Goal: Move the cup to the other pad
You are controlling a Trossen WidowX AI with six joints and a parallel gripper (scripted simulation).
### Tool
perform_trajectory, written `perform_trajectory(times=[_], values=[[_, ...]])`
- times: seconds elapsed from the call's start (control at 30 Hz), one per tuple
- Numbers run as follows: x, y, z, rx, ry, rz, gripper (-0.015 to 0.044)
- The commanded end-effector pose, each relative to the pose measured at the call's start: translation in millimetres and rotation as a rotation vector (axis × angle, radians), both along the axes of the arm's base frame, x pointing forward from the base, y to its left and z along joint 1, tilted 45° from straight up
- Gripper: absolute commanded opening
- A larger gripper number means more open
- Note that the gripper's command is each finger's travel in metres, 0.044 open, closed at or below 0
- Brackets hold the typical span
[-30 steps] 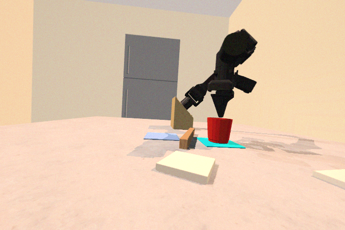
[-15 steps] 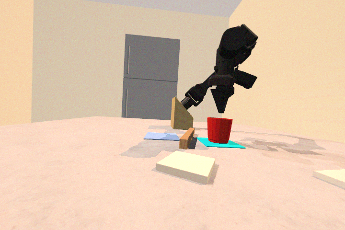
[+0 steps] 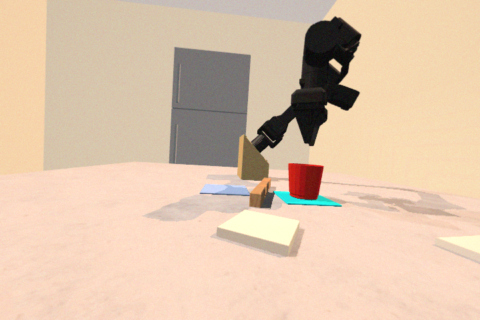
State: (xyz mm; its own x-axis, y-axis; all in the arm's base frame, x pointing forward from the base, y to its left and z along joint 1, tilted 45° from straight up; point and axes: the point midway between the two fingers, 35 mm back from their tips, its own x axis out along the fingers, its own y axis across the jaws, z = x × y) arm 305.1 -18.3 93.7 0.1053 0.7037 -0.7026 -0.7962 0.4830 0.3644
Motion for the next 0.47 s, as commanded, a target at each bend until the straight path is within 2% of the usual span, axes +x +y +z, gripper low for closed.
perform_trajectory(times=[0.0,0.43], values=[[-1.0,-10.7,9.5,-0.008,-0.003,0.003,0.044],[-2.3,-21.6,23.3,-0.004,-0.004,-0.002,0.044]])
